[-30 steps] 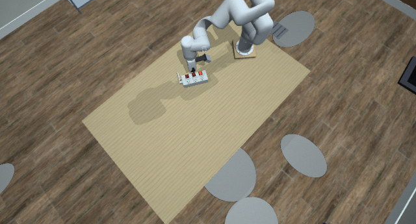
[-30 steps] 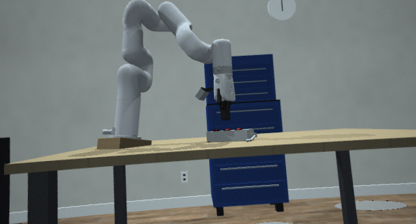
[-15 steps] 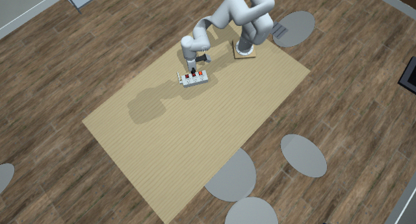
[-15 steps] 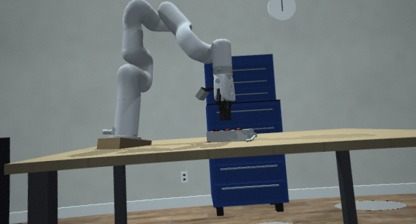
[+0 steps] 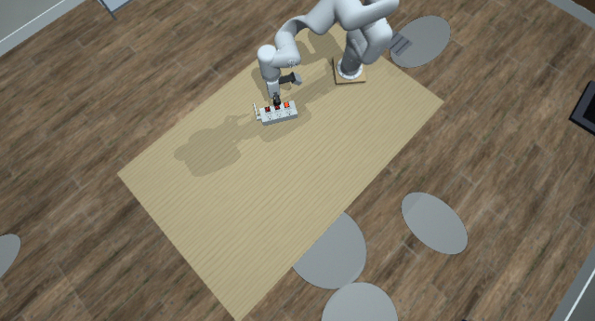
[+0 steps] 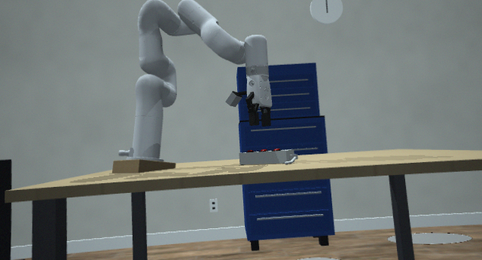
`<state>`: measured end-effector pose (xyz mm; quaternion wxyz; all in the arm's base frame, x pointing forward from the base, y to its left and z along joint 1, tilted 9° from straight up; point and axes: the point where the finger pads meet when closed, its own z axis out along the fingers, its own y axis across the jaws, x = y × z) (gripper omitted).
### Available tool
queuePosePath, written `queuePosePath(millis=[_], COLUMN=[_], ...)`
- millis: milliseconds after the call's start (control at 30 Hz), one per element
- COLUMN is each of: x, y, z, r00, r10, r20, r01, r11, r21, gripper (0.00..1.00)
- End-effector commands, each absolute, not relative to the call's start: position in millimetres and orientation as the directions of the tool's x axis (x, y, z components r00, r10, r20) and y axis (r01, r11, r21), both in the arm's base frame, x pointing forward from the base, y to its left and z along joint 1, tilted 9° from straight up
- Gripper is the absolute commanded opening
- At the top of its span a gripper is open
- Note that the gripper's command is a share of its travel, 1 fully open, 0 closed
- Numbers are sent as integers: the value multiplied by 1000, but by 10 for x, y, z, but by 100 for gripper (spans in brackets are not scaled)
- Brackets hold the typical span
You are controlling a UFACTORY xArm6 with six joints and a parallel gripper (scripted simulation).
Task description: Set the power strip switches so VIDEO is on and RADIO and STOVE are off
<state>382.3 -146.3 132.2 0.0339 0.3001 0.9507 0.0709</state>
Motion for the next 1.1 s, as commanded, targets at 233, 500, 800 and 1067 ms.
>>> queuePosePath(millis=[233,500,800,1067], x=[3772,3765,3765,3765], y=[-1534,-1540,-1540,-1540], z=[1908,1965,1965,1965], r00=[-817,-817,-817,-817], r10=[575,575,575,575], r20=[-26,-26,-26,-26], r01=[565,565,565,565], r11=[810,810,810,810], r21=[156,156,156,156], gripper=[100,100,100,100])
